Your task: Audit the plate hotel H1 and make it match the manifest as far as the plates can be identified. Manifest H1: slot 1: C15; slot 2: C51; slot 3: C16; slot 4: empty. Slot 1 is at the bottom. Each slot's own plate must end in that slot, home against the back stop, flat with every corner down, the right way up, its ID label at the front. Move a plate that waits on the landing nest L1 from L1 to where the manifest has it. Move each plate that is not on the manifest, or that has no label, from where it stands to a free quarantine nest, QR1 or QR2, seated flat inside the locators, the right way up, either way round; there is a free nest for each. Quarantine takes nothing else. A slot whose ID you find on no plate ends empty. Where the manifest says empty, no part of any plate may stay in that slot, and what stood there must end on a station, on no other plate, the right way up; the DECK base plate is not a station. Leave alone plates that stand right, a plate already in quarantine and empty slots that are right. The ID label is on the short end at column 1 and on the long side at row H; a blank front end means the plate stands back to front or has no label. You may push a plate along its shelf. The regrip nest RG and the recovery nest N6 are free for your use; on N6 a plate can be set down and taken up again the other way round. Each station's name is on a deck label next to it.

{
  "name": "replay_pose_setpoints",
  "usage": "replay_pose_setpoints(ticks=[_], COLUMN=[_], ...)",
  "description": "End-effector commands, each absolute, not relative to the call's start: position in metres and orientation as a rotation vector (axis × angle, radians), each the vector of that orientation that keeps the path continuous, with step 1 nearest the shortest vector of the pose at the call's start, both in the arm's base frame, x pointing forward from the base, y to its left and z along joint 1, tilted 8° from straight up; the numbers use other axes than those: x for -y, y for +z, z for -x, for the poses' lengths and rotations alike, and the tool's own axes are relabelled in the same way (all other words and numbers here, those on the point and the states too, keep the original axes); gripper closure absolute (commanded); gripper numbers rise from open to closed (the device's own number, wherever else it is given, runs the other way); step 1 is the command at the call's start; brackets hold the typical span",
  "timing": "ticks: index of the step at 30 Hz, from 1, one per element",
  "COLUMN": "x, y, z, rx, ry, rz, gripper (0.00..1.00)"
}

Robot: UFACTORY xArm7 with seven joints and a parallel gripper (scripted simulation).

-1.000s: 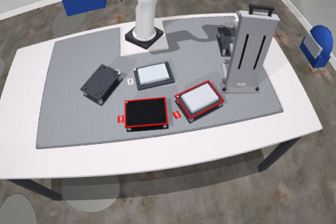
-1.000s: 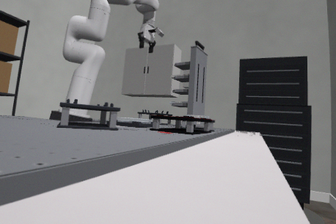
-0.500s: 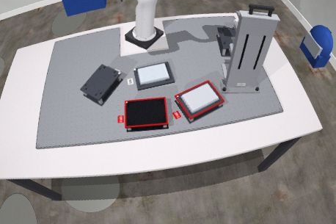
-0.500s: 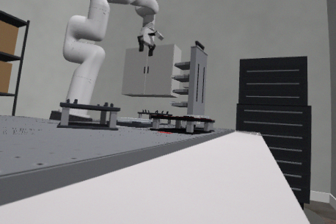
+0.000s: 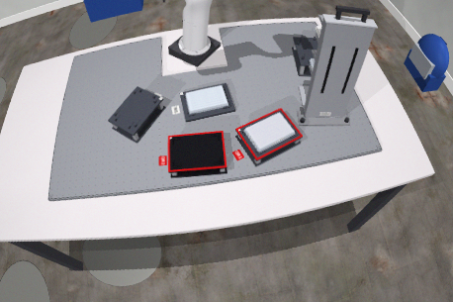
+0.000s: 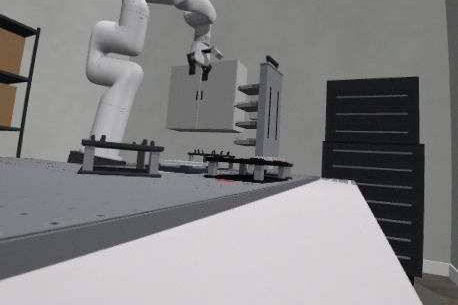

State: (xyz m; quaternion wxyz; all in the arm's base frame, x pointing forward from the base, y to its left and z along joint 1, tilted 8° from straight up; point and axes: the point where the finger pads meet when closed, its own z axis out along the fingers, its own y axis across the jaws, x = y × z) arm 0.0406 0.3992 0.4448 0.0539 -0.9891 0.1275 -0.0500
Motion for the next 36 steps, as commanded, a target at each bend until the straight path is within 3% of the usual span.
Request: replay_pose_setpoints(ticks=[1, 36], x=[-0.400, -0.405], y=[0.440, 0.389], z=[-0.041, -0.047], rx=[-0.386, -0.386], ry=[-0.151, -0.151], rz=[3.001, 3.000], gripper=[0.00, 0.00])
